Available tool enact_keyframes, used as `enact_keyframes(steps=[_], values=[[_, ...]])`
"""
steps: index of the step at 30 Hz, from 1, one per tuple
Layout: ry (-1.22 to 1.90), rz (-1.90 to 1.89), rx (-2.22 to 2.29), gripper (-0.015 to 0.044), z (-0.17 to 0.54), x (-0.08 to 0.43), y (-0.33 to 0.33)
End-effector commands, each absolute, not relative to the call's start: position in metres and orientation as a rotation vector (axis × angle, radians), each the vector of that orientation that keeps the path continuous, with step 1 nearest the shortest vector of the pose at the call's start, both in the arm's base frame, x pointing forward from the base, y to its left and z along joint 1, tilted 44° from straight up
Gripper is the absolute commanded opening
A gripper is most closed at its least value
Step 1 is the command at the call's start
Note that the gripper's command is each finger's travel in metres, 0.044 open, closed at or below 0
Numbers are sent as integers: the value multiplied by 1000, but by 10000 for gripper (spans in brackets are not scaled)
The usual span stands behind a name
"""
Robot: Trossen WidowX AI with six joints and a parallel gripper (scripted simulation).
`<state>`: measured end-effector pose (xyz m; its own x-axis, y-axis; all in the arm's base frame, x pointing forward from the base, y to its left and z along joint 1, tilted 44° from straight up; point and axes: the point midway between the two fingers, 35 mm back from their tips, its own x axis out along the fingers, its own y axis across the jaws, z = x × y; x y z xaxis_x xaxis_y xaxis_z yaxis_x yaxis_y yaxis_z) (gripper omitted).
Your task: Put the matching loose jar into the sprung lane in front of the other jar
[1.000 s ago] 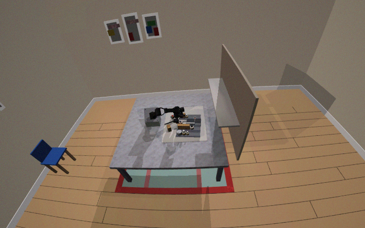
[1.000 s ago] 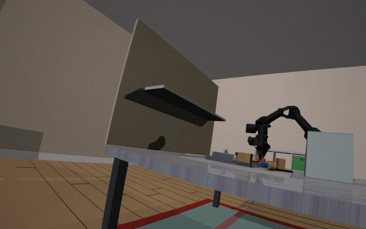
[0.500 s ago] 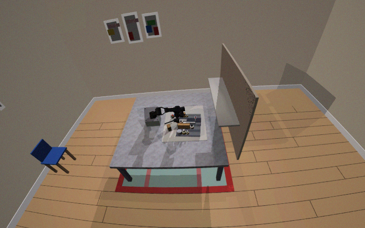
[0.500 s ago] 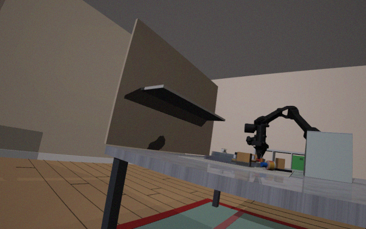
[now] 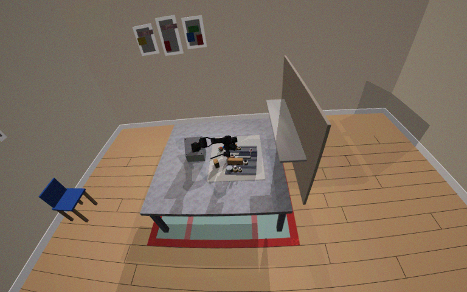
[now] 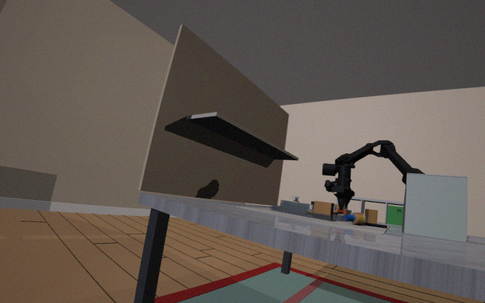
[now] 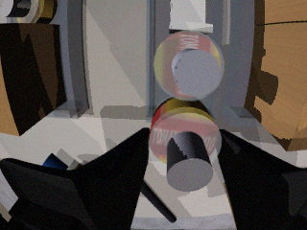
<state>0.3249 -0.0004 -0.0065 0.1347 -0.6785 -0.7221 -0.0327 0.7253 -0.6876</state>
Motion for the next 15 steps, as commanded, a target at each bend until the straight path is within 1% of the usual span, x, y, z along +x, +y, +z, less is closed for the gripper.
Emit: enact_keyframes(steps=[1,15], values=[[1344,-520,-636,0,-2,336,3],[1343,-520,-636,0,0,341,4]])
